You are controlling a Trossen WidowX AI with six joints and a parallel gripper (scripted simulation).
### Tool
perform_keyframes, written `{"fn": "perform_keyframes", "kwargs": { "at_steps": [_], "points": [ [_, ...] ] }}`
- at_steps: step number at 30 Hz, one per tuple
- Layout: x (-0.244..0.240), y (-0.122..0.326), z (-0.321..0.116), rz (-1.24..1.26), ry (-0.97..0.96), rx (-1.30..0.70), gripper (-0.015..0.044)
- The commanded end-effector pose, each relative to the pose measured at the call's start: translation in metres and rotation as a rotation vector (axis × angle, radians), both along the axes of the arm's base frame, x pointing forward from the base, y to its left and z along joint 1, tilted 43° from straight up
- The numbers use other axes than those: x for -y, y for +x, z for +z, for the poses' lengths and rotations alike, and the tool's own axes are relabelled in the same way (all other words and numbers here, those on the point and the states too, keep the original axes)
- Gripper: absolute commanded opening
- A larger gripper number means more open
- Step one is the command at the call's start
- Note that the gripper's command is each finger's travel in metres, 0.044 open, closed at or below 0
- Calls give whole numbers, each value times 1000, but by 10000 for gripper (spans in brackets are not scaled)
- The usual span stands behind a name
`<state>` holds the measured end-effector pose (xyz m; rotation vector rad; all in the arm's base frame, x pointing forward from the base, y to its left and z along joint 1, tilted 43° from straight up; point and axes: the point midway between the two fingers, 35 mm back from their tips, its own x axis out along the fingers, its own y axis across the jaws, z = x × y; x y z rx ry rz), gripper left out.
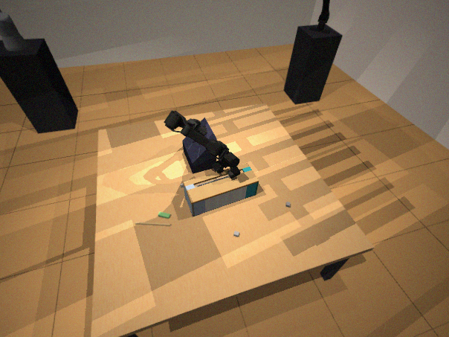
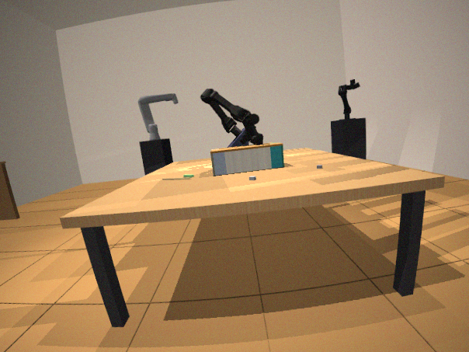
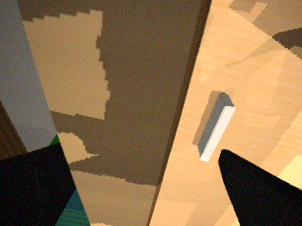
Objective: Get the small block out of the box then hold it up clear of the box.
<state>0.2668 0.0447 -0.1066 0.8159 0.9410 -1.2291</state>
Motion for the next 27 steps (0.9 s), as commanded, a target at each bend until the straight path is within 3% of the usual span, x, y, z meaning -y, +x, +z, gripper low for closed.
{"fn": "perform_keyframes", "kwargs": {
  "at_steps": [1, 17, 27],
  "points": [
    [-4, -2, -5, -4, 3, -4, 400],
    [-15, -3, -16, -4, 4, -4, 400],
    [-54, -9, 33, 0, 4, -1, 400]
  ]
}}
